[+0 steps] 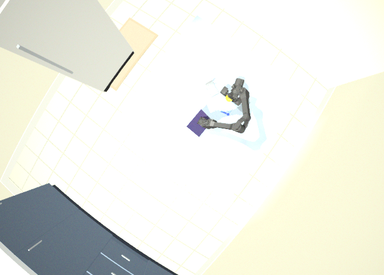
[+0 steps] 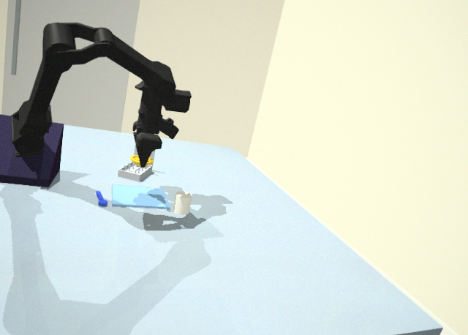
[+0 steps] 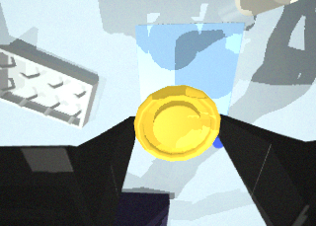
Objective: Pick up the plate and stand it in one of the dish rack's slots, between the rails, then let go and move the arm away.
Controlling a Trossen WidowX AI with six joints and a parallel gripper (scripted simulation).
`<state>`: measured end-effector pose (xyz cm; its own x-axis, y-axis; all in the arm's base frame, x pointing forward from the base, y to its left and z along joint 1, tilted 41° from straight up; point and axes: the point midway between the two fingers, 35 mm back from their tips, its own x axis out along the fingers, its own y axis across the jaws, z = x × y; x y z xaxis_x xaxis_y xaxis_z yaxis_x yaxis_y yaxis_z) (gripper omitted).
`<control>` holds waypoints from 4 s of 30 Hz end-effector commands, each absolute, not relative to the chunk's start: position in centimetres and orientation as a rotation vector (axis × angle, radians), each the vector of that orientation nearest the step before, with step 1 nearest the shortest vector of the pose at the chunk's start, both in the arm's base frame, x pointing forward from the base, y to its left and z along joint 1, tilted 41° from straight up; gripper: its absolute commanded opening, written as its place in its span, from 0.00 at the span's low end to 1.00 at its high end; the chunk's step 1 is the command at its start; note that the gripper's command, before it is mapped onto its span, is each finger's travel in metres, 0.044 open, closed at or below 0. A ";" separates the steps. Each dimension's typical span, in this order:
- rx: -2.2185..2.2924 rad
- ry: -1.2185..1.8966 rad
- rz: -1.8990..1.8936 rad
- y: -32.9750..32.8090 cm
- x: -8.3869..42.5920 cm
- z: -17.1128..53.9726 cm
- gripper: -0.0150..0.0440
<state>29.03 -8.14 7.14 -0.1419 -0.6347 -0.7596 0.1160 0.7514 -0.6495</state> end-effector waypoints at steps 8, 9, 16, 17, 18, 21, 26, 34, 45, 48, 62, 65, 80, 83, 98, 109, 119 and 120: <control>-0.424 1.584 -0.686 -4.9 30.1 10.7 0.25; -0.424 1.584 -0.687 -4.7 30.1 11.0 0.25; -0.429 1.584 -0.692 -2.9 30.4 13.2 0.25; -0.429 1.584 -0.693 -2.7 30.4 13.4 0.25; -0.430 1.584 -0.694 -2.6 30.4 13.6 0.25; -0.413 1.575 -0.709 -2.2 30.3 13.4 0.25; -0.290 1.506 -0.825 0.5 29.7 11.3 0.25; -0.109 1.388 -1.002 4.2 28.0 8.3 0.25; -0.099 1.515 -0.909 3.4 27.6 6.7 0.25; -0.092 1.578 -0.847 3.0 27.4 5.9 0.25; -0.042 1.785 -0.492 1.5 26.7 2.4 0.25; -0.031 1.807 -0.406 1.2 26.6 1.8 0.25; 0.010 1.798 0.036 -0.1 26.3 -0.9 0.25; 0.012 1.772 0.122 -0.3 26.2 -1.3 0.25; -0.030 1.543 0.503 -1.5 26.2 -2.9 0.25; -0.123 1.297 0.708 -2.5 26.2 -3.4 0.25; -0.255 1.041 0.830 -3.5 26.1 -3.4 0.25; -0.271 1.015 0.839 -3.6 26.1 -3.3 0.25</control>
